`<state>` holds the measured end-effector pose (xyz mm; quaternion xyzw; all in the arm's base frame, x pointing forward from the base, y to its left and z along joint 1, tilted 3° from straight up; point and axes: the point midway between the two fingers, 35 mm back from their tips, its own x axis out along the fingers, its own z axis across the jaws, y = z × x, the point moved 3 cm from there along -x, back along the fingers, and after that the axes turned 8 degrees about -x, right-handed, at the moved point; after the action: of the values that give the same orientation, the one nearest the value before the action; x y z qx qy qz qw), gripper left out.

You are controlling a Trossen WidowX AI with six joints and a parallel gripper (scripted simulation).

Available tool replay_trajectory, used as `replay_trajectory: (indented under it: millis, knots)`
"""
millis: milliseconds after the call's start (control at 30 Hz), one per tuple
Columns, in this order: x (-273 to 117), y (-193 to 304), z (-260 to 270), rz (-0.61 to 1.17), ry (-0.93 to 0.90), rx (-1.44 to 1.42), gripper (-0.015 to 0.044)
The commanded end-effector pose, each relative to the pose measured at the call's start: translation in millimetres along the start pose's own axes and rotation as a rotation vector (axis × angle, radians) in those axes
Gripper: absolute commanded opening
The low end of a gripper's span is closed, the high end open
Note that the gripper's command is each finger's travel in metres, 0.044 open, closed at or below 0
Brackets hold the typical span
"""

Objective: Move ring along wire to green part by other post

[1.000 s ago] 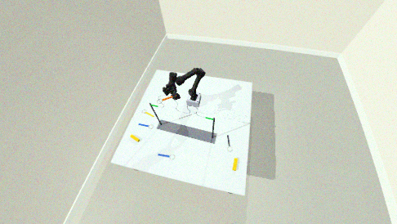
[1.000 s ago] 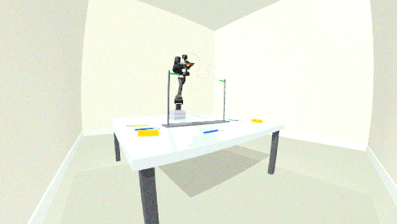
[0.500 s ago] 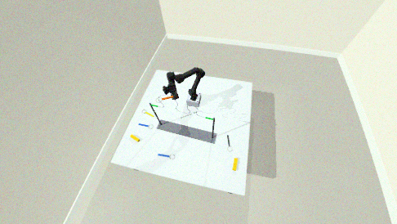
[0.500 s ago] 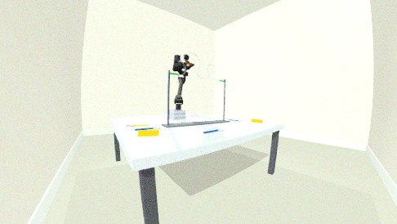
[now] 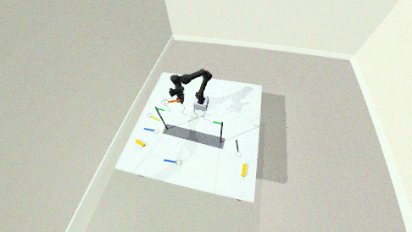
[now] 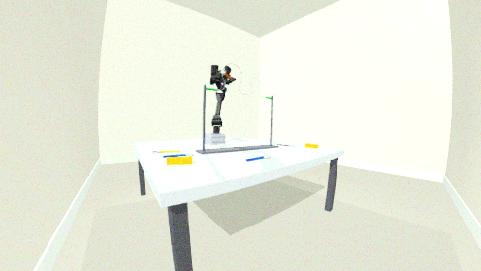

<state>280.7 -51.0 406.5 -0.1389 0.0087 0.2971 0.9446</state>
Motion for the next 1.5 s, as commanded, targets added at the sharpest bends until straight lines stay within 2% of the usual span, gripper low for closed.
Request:
replay_trajectory:
  millis: [0, 1467]
  knots:
    - [0.3, -1.2, 0.1, 0.0, 0.025, -0.042, -0.015]
    - [0.0, -1.0, -7.9, 0.013, 0.34, -0.521, -0.015]
